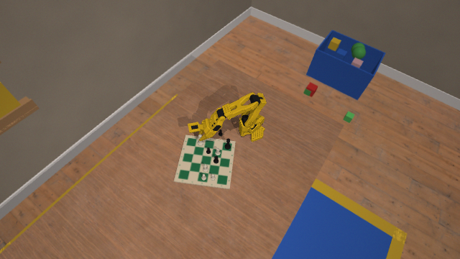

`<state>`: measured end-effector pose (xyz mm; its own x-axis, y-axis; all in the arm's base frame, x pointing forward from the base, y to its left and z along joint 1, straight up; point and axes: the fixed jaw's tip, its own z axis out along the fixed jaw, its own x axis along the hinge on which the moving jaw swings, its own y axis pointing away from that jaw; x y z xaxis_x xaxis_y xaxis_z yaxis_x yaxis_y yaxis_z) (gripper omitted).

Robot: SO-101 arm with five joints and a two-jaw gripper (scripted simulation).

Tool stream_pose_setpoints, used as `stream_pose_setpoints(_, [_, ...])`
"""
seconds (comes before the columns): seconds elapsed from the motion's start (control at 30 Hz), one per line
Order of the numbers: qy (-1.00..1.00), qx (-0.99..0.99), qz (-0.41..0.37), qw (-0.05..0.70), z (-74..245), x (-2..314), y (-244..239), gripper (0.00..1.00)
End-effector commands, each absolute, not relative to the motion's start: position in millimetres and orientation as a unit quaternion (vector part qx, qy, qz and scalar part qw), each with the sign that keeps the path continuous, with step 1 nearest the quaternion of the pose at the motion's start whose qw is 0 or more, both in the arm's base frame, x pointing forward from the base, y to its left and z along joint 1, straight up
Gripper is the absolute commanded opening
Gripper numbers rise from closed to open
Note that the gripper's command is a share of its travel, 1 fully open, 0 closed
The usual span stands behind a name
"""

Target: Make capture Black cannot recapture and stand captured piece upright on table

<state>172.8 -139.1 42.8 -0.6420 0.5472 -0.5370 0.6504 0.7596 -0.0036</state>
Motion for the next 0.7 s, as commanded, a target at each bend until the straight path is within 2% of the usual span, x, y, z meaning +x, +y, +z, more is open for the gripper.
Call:
stream_pose_setpoints(0.0, [0.904, 0.331, -0.096, 0.252, 37.4, 170.2, -137.4, 0.10])
stream_pose_setpoints(0.67, [0.905, 0.330, -0.092, 0.254, 37.4, 172.8, -134.2, 0.12])
